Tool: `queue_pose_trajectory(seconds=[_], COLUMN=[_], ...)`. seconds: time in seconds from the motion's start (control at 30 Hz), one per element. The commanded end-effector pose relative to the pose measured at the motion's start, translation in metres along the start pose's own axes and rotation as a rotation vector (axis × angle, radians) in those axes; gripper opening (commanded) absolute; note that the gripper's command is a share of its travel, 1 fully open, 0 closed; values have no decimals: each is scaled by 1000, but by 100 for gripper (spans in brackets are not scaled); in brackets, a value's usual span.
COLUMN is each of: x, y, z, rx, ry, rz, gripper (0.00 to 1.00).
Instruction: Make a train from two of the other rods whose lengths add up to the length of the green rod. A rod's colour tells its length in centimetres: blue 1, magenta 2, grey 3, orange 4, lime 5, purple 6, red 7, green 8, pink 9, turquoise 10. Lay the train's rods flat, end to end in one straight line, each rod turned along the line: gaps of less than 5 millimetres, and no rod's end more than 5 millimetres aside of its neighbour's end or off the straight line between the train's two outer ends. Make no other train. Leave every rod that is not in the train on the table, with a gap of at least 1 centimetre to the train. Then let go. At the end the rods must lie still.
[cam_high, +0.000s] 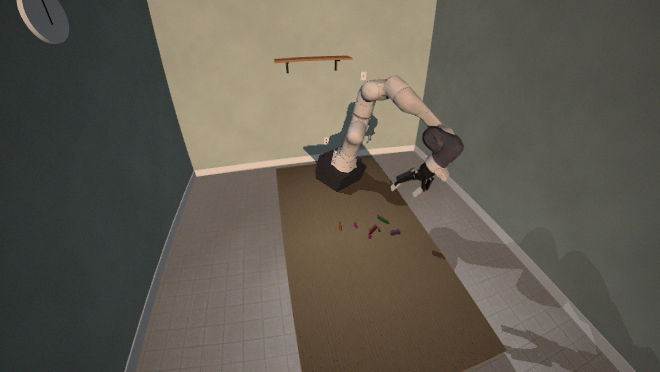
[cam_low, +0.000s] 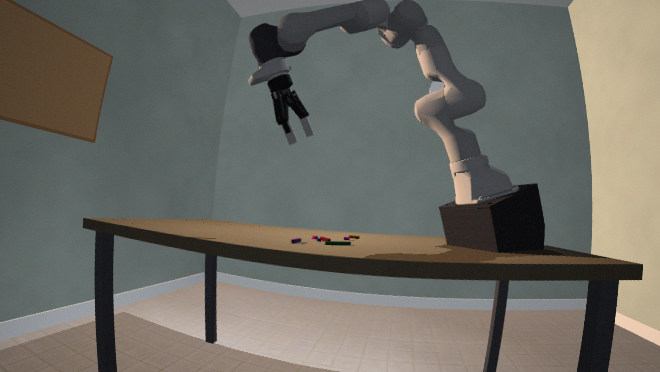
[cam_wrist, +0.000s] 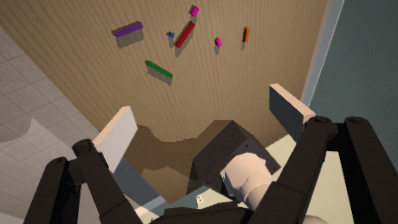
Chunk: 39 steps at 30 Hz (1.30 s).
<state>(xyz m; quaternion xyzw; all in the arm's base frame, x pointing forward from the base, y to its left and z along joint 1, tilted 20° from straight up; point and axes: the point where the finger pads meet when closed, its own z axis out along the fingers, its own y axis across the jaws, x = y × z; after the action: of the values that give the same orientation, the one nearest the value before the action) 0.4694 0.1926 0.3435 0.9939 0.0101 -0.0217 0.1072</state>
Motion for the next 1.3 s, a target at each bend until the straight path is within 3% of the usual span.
queue_pose_trajectory(seconds=[0.0,0.2,0.23,0.77,0.8,1.27], x=[-2,-2,15,15,30,30], y=[-2,-2,25,25,53,53], z=[0,0,-6,-6,-12,-12], rx=[0,0,34,34,67,67], ry=[-5,-5,-14,-14,-21,-21], rz=[20,20,136,136,251,251], gripper=[100,100,100,100,100,100])
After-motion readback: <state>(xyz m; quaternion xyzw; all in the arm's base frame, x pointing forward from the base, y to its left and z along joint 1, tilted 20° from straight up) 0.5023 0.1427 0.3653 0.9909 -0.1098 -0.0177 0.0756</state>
